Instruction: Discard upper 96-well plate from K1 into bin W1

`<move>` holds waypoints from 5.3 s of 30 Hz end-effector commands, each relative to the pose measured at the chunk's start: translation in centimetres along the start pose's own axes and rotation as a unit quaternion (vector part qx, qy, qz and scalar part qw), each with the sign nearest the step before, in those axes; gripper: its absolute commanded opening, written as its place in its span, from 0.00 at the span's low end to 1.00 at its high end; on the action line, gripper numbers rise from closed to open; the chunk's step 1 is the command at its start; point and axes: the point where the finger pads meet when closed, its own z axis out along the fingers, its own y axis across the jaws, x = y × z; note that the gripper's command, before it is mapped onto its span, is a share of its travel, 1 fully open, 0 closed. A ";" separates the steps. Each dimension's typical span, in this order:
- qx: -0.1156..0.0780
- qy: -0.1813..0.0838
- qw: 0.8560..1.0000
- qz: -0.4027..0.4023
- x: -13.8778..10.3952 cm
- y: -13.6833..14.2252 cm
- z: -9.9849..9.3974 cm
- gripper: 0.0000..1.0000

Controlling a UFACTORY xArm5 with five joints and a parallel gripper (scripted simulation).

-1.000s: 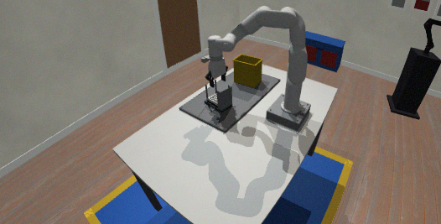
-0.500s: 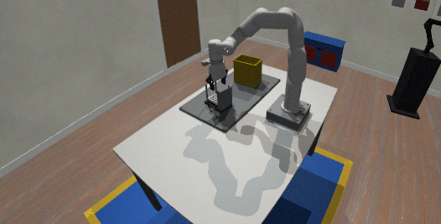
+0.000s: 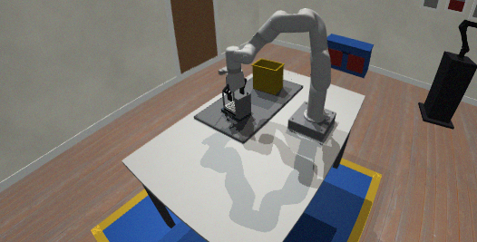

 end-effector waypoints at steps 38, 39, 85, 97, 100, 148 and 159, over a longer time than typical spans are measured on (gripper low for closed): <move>0.001 0.001 1.000 0.000 0.1 -0.2 5.1 1.00; 0.001 0.001 1.000 0.000 0.1 -0.2 5.1 1.00; 0.001 0.001 1.000 0.000 0.0 -0.2 7.1 1.00; 0.001 0.001 1.000 0.000 0.0 -0.2 7.1 1.00; 0.001 0.001 1.000 0.000 0.0 -0.2 7.0 0.00; 0.001 0.001 1.000 0.000 0.0 -0.2 7.0 0.00; 0.001 0.001 1.000 0.000 0.0 -0.2 6.4 0.00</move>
